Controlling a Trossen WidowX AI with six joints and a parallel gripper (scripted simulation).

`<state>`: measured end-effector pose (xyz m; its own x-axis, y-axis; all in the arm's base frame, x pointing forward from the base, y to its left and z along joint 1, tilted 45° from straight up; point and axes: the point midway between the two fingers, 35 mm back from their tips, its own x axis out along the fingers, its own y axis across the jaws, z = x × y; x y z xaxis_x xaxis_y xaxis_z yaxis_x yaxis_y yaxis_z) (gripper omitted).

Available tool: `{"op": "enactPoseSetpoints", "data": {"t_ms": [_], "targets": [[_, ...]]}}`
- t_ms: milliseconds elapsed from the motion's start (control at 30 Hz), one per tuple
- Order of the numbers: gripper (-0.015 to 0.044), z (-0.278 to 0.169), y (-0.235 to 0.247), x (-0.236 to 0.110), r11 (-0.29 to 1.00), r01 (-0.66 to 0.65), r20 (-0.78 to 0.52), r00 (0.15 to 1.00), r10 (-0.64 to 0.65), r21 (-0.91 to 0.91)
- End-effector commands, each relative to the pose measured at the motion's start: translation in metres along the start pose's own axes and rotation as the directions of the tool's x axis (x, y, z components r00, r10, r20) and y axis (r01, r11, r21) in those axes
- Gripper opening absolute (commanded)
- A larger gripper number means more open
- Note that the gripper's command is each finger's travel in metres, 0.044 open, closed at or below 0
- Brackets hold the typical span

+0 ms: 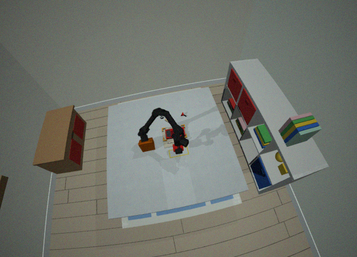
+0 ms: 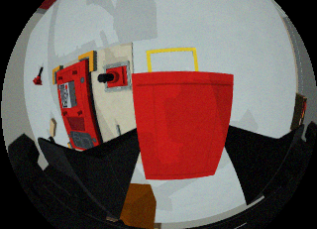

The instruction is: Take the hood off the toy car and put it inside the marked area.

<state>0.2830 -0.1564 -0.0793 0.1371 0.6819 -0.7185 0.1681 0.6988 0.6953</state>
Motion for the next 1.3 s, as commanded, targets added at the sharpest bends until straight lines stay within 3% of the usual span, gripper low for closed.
{"op": "enactPoseSetpoints", "data": {"t_ms": [0, 1267], "targets": [[0.0000, -0.001, -0.003, 0.001, 1.000, 0.003, 0.000, 1.000, -0.003, -0.005], [0.0000, 0.001, -0.004, 0.024, 1.000, 0.003, 0.000, 1.000, -0.003, -0.005]]}}
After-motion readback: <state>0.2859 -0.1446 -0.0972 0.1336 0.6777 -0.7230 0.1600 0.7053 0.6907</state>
